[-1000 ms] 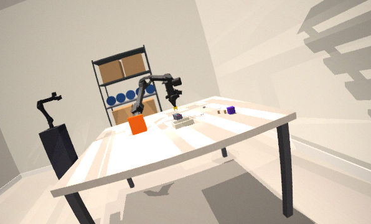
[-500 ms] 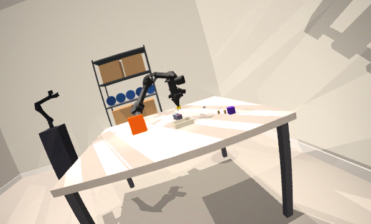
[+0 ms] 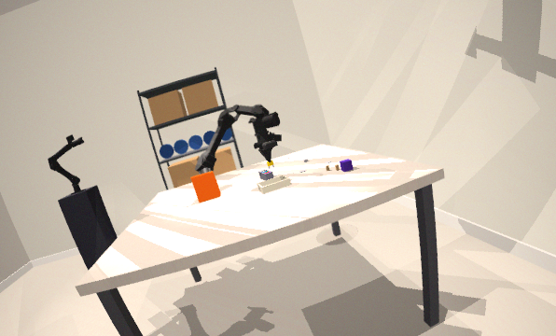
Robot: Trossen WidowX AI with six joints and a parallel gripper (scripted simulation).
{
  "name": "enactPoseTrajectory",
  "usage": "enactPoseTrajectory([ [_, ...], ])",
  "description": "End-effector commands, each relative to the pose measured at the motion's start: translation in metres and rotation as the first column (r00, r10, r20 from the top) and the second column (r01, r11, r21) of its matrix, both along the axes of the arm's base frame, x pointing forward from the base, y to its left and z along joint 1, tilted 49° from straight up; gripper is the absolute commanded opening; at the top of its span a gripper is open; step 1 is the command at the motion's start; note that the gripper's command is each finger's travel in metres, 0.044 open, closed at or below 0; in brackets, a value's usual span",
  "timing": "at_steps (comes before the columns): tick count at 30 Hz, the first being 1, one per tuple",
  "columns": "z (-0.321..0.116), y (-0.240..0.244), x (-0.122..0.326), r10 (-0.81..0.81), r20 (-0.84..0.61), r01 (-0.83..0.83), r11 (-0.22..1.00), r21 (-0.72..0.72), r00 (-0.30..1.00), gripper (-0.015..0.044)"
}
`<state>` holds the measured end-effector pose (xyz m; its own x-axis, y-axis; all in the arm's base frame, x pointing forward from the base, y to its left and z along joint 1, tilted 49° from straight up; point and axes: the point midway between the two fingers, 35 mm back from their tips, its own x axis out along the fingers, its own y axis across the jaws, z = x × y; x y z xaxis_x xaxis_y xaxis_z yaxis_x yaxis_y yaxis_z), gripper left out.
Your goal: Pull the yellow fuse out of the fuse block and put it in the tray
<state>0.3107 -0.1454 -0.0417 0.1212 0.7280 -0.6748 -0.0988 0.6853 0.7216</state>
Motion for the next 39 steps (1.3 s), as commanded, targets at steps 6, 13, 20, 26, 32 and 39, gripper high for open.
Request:
enactPoseTrajectory([
  [6,-0.047,-0.029,-0.016,0.008,-0.004,-0.008,1.000,0.010,1.000,0.0000],
  [13,-0.059,-0.035,-0.021,0.009,-0.003,-0.009,1.000,0.012,1.000,0.0000],
  [20,-0.064,-0.030,-0.020,0.009,-0.003,-0.009,1.000,0.013,1.000,0.0000],
  [26,-0.070,-0.023,-0.019,0.009,-0.003,-0.009,1.000,0.013,1.000,0.0000],
  [32,-0.077,-0.016,-0.018,0.009,-0.002,-0.009,1.000,0.013,1.000,0.0000],
  [39,-0.084,-0.007,-0.017,0.009,-0.002,-0.009,1.000,0.014,1.000,0.0000],
])
